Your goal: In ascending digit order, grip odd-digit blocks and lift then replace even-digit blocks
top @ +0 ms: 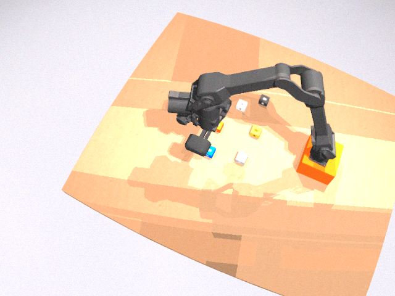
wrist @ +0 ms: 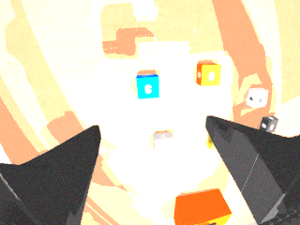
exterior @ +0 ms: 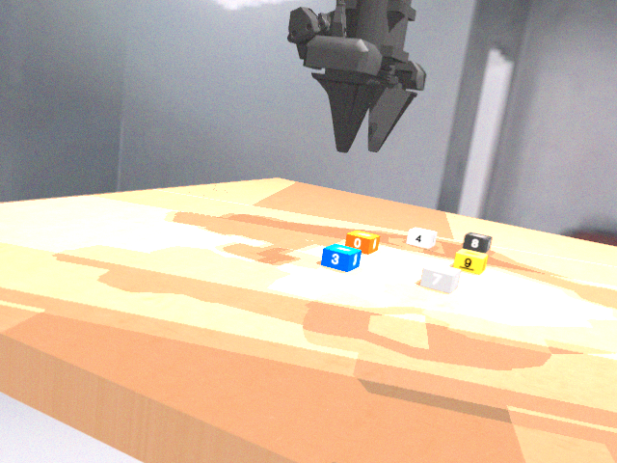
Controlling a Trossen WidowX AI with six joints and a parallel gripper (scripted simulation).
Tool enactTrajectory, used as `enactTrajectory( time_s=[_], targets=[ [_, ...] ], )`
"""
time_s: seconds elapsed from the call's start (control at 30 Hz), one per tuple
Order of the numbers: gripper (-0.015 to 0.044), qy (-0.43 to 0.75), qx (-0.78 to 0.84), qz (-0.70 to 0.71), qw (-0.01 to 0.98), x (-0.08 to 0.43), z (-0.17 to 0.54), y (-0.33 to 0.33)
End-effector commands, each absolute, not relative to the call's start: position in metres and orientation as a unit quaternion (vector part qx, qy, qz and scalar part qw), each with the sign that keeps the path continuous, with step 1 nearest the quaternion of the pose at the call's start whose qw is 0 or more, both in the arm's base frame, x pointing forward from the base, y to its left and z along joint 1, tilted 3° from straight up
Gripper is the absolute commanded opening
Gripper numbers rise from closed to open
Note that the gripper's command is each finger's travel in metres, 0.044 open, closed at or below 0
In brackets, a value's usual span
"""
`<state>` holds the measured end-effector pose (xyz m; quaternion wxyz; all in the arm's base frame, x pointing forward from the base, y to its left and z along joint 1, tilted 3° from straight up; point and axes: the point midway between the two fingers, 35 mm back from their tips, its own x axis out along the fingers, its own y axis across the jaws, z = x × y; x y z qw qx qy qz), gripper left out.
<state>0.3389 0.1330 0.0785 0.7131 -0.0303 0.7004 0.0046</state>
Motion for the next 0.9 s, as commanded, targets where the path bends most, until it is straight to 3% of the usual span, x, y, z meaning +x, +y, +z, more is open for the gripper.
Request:
enactTrajectory(
  time_s=[0.0, 0.23, 0.87],
  targets=[
    [0.0400, 0.701, -0.032, 0.005, 0.713, 0.340, 0.078, 0.130],
    [0.0400, 0.700, -0.035, 0.003, 0.713, 0.366, 0.083, 0.035],
    [0.0400, 0.700, -0.035, 0.003, 0.713, 0.366, 0.083, 0.032]
  ],
)
